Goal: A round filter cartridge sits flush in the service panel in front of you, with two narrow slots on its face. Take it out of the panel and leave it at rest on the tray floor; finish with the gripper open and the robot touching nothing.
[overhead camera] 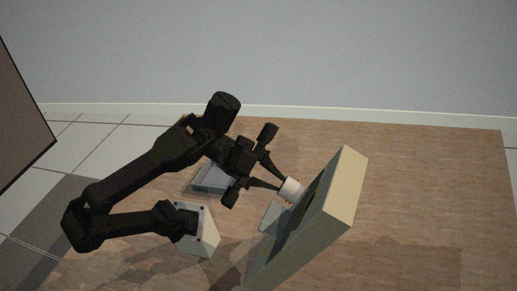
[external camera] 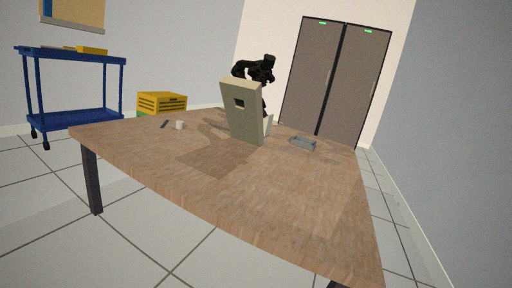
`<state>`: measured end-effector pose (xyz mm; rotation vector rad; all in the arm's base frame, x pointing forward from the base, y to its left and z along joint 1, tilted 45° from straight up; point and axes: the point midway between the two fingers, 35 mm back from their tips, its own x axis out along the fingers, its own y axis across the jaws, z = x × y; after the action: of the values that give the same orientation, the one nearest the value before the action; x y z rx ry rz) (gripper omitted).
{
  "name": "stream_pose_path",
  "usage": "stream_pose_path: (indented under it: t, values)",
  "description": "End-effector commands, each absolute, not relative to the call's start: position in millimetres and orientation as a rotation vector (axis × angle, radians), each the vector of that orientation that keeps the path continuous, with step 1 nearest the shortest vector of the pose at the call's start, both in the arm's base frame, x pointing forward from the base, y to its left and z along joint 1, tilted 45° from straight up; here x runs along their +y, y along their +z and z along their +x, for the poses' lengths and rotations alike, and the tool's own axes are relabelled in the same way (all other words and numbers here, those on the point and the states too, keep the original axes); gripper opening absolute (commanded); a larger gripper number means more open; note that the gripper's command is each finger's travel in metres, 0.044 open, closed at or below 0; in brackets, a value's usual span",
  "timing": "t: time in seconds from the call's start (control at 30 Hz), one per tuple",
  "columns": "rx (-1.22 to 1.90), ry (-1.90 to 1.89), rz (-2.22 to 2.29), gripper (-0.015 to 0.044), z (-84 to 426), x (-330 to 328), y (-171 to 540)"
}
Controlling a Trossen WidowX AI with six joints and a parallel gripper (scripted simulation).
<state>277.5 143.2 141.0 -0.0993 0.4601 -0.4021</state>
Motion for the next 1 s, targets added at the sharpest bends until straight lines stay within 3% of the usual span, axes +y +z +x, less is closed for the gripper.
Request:
stream_pose_path:
  t: [0.0, 0.87, 0.97]
  values:
    - [0.443, -0.403, -0.087, 0.0000, 275, 146, 149]
    - [0.444, -0.403, -0.088, 0.0000, 240, 98, 99]
    - [0.454, -0.401, -0.101, 0.0079, 243, 102, 102]
